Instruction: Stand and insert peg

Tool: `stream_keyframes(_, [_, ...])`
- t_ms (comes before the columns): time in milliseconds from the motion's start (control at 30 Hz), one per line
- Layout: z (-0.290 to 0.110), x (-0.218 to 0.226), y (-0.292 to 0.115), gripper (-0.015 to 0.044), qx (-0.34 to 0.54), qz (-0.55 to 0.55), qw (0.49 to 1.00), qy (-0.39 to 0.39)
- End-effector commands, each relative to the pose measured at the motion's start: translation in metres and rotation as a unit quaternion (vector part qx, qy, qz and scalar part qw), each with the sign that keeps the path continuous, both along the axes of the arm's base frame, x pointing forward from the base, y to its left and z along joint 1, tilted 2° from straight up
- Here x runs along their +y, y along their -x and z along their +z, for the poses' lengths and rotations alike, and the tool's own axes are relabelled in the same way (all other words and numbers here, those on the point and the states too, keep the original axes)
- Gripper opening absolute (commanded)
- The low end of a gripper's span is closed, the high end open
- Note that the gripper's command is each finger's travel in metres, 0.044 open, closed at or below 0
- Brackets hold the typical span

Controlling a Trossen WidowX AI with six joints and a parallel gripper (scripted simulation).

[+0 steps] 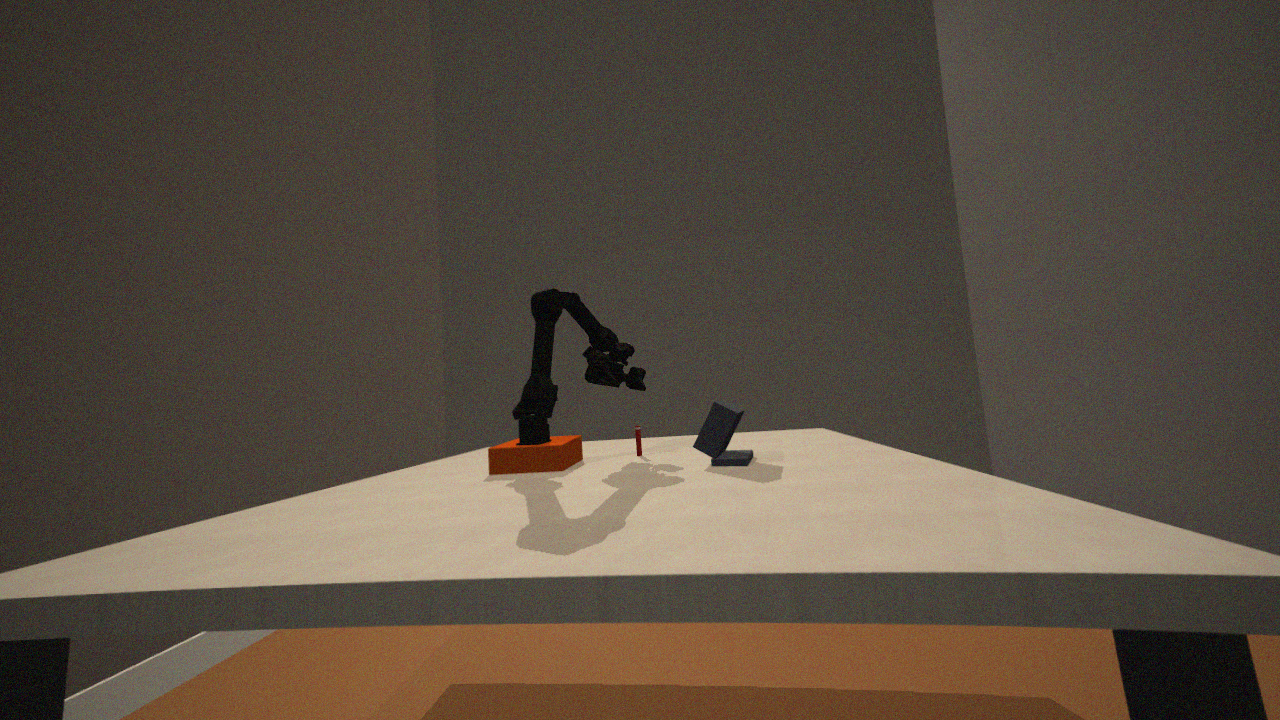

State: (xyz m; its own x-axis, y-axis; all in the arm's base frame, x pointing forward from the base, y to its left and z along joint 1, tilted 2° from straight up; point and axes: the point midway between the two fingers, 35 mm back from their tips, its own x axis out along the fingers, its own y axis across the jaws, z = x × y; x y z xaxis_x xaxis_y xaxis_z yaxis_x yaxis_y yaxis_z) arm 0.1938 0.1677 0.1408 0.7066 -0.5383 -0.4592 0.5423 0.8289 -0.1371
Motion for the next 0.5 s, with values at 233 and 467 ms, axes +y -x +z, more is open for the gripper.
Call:
stream_keyframes(233, [-0.027, -0.014, -0.002, 0.044, 0.159, -0.066, 0.983, -0.058])
stream_keyframes(467, [-0.04, -0.013, -0.003, 0.044, 0.253, -0.076, 0.958, -0.116])
